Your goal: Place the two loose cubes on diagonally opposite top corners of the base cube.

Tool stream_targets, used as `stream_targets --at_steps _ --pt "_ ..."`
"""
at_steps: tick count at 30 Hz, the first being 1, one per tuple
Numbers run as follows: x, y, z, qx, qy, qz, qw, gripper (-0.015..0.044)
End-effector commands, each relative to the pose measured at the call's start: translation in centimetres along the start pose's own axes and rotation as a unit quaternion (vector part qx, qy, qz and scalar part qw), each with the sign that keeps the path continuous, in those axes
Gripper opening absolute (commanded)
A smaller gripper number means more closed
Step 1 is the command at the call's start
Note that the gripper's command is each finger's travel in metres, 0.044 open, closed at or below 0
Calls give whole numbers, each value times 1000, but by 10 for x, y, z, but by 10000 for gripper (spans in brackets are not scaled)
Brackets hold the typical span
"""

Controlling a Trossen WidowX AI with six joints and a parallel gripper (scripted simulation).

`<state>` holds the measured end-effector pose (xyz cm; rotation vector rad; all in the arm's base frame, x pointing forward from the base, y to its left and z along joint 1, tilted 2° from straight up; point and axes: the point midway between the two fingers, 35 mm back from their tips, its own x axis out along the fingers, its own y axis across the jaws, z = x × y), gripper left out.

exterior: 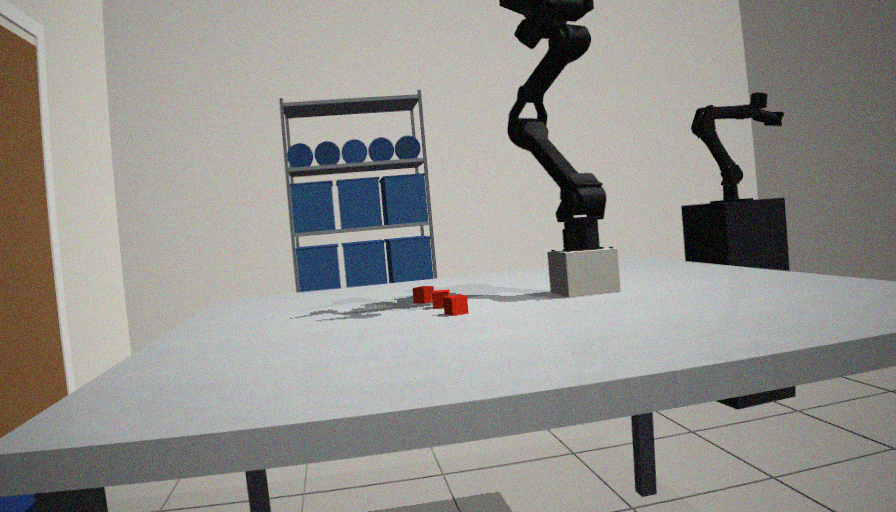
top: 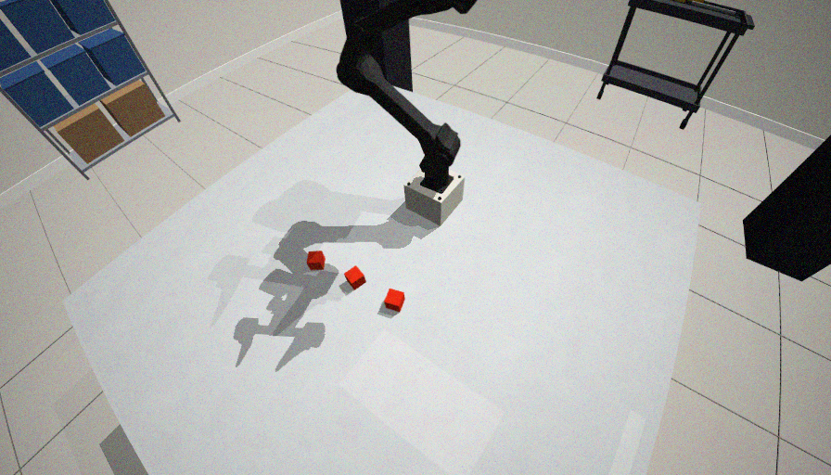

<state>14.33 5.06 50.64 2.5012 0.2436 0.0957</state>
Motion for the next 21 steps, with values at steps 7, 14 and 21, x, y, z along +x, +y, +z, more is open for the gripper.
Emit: stream_targets --at_steps 7,14,21 --pt "7 -5 -23 -120 -4 83 989 265" --pt "28 -20 -46 -277 -20 155 948 265" --pt "65 -43 -57 -429 -47 184 883 265"
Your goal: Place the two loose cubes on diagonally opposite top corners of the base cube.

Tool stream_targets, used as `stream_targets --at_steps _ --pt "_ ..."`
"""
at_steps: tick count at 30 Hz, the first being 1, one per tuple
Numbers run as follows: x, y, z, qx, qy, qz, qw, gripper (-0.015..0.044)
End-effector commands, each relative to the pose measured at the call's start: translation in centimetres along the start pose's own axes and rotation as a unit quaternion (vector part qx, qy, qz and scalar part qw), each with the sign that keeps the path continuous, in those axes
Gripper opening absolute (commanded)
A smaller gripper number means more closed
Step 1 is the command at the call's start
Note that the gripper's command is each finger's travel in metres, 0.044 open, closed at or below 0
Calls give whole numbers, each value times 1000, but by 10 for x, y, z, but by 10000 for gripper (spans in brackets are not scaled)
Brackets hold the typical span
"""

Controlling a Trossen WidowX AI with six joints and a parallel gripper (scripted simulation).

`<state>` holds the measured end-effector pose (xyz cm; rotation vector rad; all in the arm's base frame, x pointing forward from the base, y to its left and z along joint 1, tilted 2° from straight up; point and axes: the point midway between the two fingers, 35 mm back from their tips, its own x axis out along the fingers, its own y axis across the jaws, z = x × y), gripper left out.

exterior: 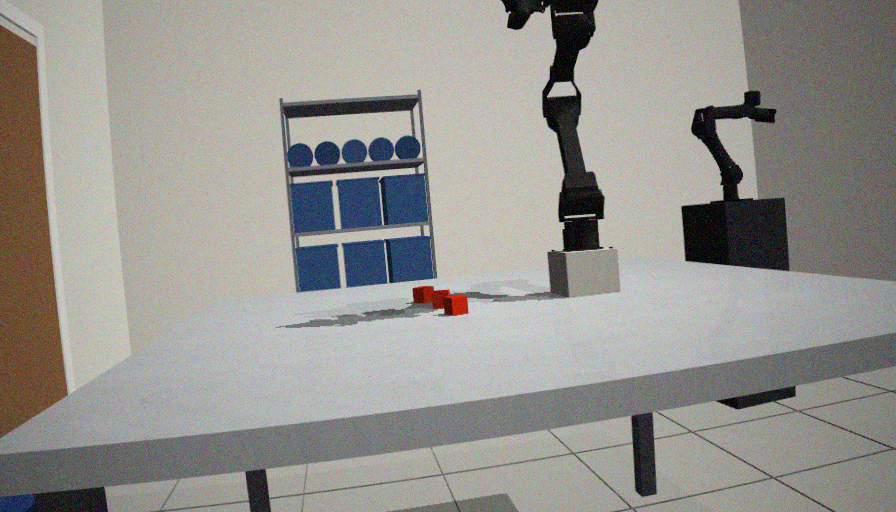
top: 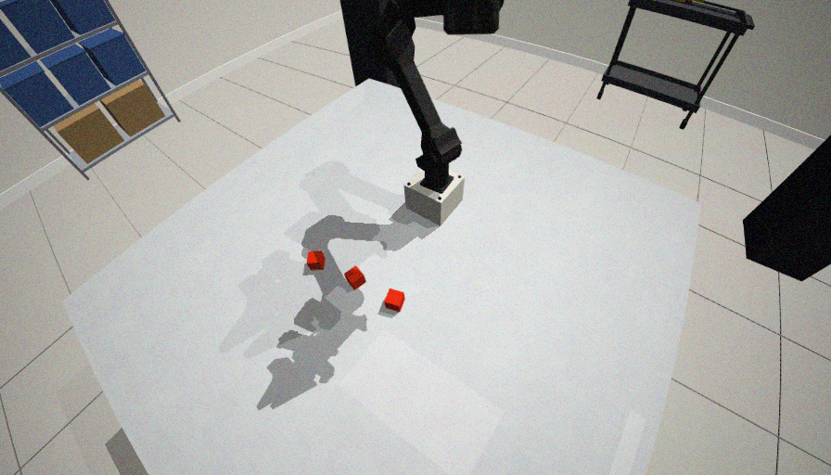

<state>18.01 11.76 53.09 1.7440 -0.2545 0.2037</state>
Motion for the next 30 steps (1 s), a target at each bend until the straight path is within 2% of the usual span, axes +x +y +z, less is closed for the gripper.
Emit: stream_targets --at_steps 1,8,16,23,30 --pt "16 -13 -15 -84 -4 7 996 265" --pt "55 -51 -32 -244 -7 -7 970 265" --pt "105 -113 -25 -401 -2 -69 913 265" --pt "144 -175 8 -504 12 -156 849 265" --pt "169 -239 62 -567 35 -267 779 265"
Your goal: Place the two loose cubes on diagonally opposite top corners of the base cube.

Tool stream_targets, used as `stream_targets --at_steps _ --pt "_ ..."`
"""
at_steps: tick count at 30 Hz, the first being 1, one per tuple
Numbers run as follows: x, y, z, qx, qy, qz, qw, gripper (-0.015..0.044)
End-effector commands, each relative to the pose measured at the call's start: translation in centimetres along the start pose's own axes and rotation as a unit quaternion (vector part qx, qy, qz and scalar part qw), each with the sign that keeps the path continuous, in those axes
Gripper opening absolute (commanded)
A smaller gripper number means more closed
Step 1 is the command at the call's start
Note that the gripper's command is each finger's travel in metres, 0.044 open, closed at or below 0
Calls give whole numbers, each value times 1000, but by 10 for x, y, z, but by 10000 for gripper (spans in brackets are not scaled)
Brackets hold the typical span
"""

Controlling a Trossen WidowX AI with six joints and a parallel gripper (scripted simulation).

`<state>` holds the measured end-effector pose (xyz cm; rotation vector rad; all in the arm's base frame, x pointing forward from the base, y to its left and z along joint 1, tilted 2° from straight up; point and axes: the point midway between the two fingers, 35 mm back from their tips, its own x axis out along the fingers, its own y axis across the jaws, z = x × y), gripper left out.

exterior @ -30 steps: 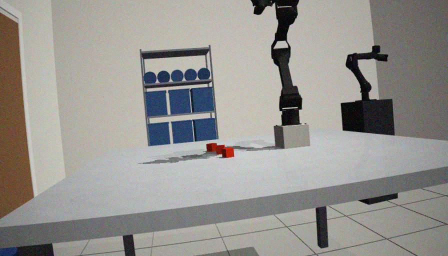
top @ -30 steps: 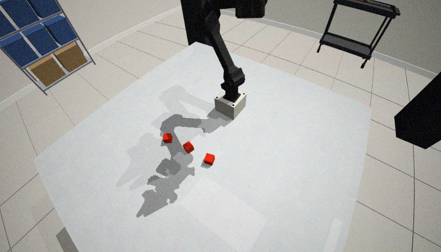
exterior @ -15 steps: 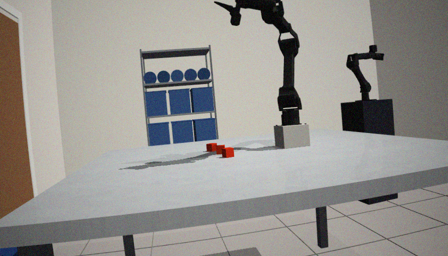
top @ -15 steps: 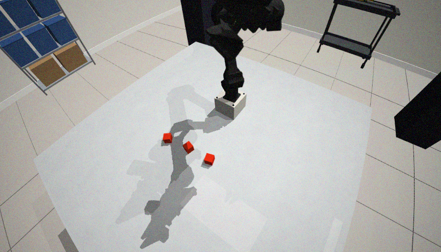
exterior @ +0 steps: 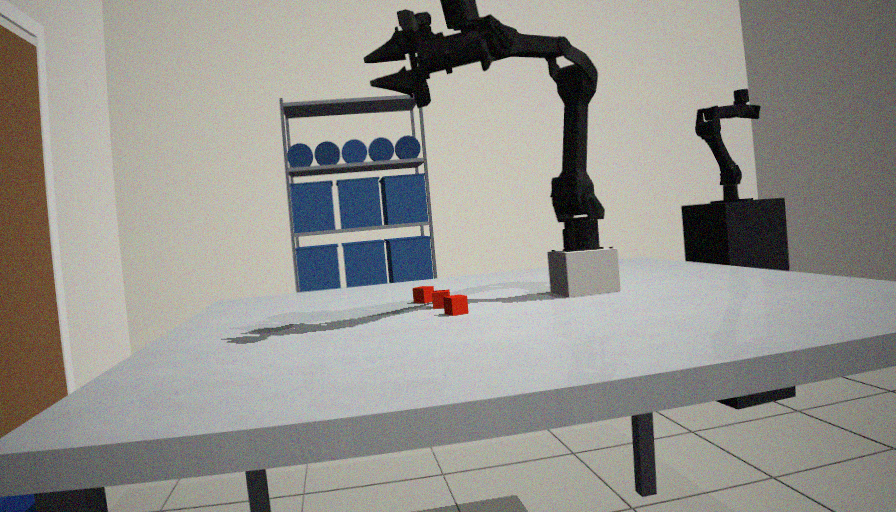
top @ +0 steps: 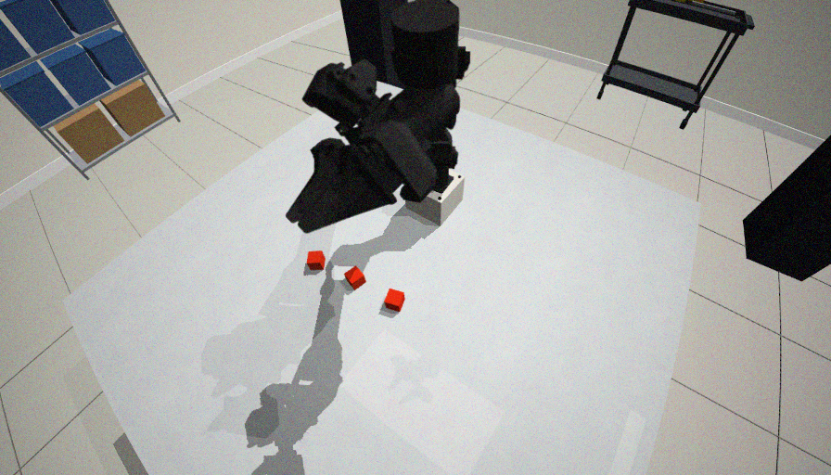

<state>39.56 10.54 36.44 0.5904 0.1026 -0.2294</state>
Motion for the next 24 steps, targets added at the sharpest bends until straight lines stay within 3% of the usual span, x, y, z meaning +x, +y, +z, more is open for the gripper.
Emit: stream_targets --at_steps 1,12,24 --pt "28 -33 -13 -41 38 -49 997 265" --pt "77 -164 -46 -99 188 -205 955 265" --pt "61 -308 -74 -45 374 -348 859 265"
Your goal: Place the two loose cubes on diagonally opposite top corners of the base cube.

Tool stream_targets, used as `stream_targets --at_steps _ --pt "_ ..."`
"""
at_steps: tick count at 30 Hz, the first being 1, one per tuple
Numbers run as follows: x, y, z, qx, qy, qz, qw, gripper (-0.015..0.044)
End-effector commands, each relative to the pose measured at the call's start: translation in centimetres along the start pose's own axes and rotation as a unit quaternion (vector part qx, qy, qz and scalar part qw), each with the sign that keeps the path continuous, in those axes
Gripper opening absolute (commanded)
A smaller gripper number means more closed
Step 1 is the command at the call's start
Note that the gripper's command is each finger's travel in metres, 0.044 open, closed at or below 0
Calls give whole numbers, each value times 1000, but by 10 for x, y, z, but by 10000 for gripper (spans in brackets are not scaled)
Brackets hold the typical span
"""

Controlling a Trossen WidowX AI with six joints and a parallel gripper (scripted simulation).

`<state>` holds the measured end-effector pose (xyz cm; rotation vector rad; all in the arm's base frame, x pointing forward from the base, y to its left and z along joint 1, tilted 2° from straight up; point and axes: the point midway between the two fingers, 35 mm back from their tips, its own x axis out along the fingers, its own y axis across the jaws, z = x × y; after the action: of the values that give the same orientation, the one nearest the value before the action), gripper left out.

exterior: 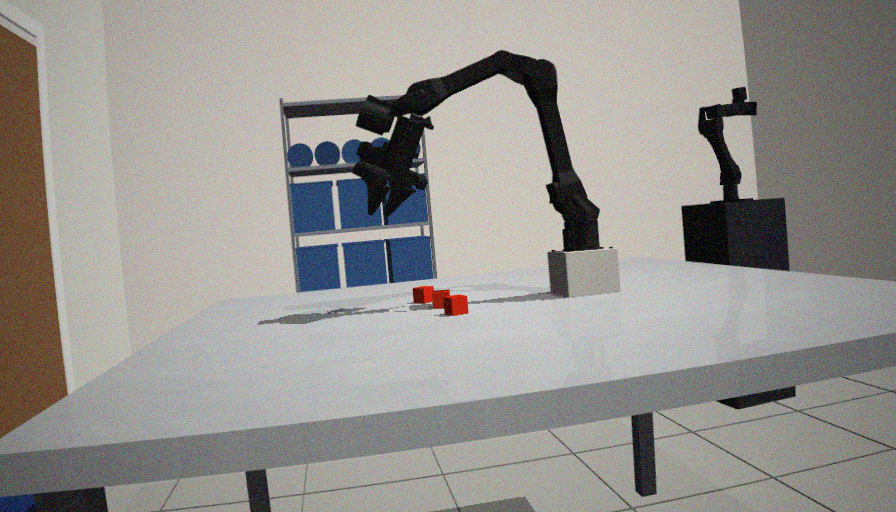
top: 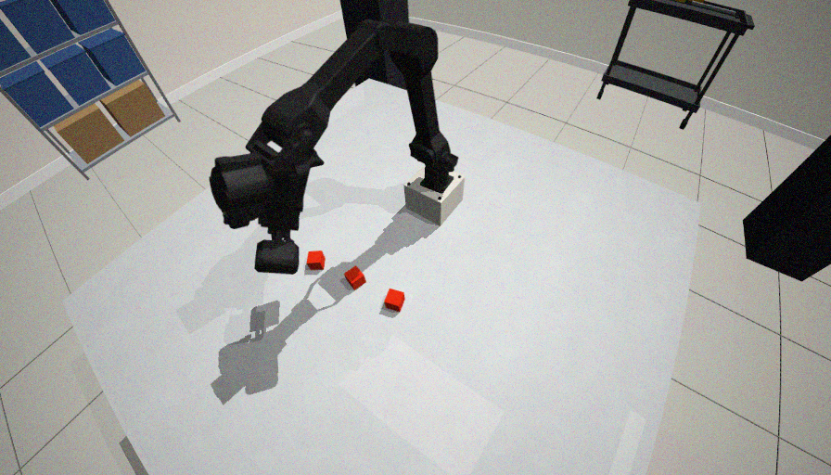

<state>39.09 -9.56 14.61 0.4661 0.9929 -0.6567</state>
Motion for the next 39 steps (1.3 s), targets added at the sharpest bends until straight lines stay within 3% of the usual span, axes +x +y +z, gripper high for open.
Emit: stream_targets --at_steps 1,9,14,21,39 --pt "21 -32 -10 17 70 -28 997 265" --pt "46 -99 -40 81 221 -63 970 265" --pt "48 -100 -41 82 224 -63 969 265" --pt "100 -106 -67 82 224 -63 969 265" --pt "120 -107 -77 82 224 -63 969 265"
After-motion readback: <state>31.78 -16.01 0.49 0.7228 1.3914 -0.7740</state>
